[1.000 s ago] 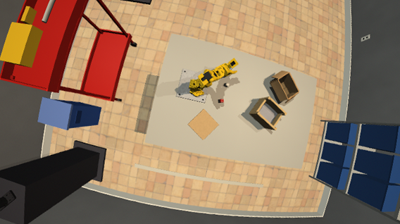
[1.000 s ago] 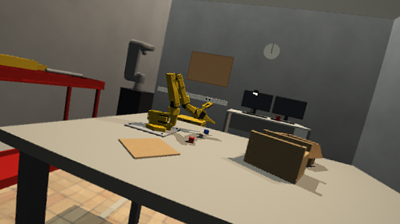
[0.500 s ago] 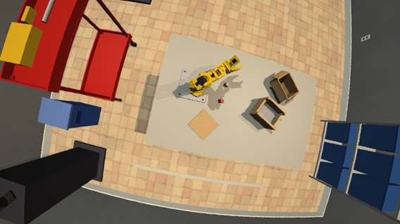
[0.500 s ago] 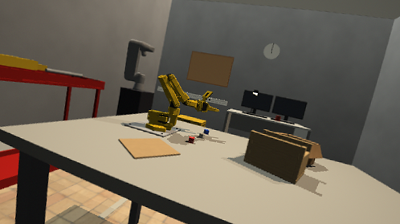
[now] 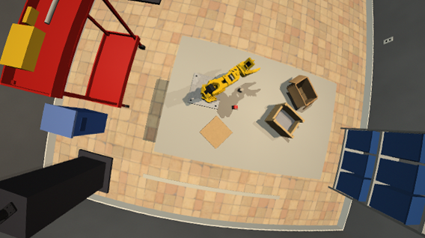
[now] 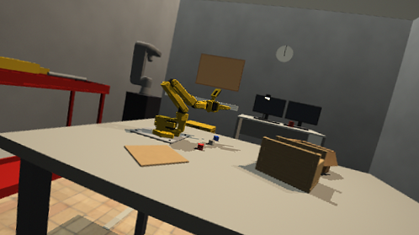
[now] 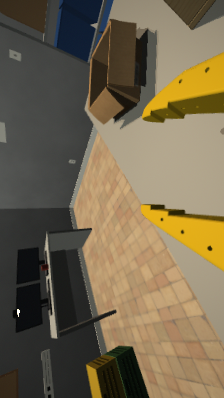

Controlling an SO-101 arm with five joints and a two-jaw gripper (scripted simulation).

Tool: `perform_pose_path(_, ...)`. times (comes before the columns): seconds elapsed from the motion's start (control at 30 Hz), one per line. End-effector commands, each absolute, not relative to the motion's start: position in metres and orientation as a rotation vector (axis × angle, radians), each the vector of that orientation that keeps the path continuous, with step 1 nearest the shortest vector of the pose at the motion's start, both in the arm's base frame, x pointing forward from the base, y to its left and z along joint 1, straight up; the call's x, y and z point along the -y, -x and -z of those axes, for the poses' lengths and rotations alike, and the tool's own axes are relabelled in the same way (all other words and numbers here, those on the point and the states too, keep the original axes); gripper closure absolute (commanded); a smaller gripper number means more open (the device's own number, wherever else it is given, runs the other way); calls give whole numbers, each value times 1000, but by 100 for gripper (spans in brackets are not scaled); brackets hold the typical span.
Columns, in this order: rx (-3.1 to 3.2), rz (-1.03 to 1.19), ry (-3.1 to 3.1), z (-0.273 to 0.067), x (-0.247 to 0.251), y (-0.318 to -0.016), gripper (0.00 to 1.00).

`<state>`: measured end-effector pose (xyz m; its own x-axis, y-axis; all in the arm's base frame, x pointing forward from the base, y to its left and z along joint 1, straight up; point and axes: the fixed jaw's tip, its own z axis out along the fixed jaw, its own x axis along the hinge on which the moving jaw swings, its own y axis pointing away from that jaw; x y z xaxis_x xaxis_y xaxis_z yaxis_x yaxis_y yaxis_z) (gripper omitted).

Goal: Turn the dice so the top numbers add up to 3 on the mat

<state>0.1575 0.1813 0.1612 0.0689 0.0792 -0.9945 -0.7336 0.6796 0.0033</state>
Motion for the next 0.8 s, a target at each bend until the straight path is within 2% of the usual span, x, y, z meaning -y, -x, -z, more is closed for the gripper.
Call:
perform_pose_path(0.0, -1376, -672, 612, -161, -183, -155, 72)
perform_pose_path(0.77, -1630, -626, 719, -155, -205, -171, 72)
